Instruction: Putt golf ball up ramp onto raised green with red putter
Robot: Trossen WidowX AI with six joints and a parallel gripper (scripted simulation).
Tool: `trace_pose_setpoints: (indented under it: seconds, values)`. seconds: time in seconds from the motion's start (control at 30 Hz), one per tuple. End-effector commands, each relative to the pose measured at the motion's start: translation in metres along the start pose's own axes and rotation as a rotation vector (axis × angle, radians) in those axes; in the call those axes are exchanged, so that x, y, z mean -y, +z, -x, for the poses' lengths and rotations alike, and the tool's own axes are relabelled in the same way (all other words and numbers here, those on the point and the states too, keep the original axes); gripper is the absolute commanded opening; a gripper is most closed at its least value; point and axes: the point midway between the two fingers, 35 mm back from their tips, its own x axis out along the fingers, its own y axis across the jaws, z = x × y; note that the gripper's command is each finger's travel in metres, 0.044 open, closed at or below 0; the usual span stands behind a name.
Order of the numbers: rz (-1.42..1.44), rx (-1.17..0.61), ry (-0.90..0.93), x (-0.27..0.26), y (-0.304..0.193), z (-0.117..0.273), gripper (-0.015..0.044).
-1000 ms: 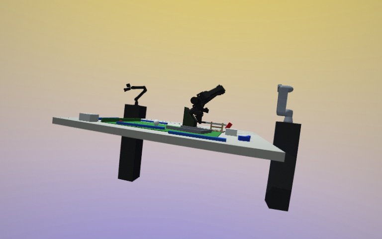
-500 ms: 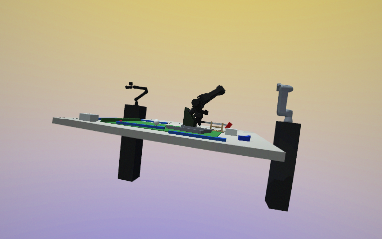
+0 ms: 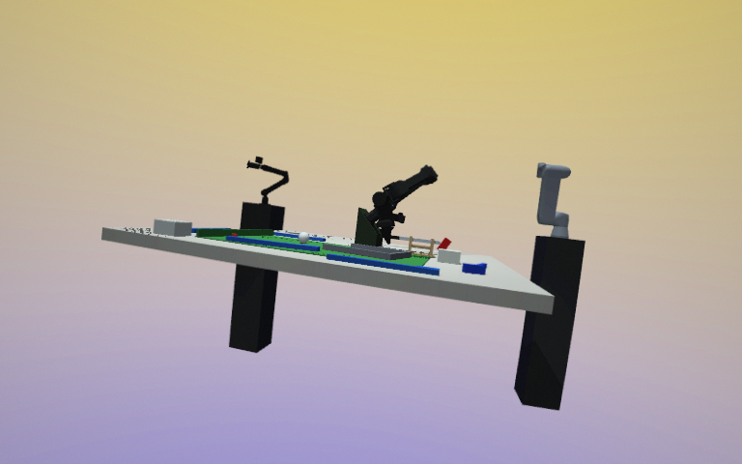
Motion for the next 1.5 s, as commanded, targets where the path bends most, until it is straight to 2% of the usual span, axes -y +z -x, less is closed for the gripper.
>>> trace_pose_setpoints:
  seconds: [0.0,0.1,1.0,1.07,1.47]
  values:
    - [0.006,-0.001,-0.002,0.001,0.000,0.000,0.0032]
    - [0.006,-0.002,-0.002,0.001,0.000,0.001,0.0000]
    - [0.000,-0.005,0.000,0.001,0.024,0.096,0.0000]
    - [-0.032,-0.016,-0.002,0.001,0.017,0.092,0.0000]
    - [-0.499,-0.112,-0.066,0.011,-0.062,0.127,0.0000]
